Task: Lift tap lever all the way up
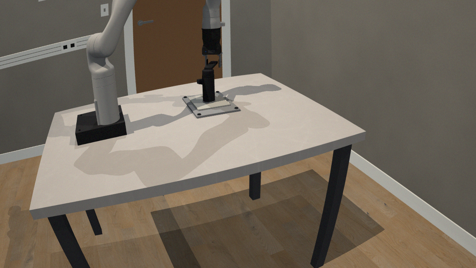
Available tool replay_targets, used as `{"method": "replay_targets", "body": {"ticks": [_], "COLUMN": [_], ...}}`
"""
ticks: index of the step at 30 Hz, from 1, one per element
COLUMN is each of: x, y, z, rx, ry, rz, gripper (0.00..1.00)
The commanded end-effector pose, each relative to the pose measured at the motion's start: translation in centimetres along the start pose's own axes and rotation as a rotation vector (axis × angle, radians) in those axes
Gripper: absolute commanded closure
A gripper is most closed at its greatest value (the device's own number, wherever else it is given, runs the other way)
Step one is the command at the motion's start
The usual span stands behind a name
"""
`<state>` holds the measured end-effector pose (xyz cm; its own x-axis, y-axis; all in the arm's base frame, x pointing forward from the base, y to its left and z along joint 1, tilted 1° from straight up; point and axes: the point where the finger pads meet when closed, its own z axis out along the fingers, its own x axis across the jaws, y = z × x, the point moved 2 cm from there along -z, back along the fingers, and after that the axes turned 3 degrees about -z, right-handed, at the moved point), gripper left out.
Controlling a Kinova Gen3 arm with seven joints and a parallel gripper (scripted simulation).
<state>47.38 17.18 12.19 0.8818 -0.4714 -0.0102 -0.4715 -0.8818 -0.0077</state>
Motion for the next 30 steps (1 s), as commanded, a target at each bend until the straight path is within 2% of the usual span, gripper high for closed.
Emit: {"method": "replay_targets", "body": {"ticks": [1, 9, 10, 30], "x": [0.03, 0.03, 0.03, 0.03], "y": [-0.03, -0.03, -0.03, -0.03], "z": [-0.08, -0.08, -0.08, -0.08], "rx": [0.001, 0.001, 0.001, 0.001], "ry": [0.001, 0.001, 0.001, 0.001], "rz": [0.0, 0.0, 0.0, 0.0], "gripper": [0.0, 0.0, 1.0, 1.0]}}
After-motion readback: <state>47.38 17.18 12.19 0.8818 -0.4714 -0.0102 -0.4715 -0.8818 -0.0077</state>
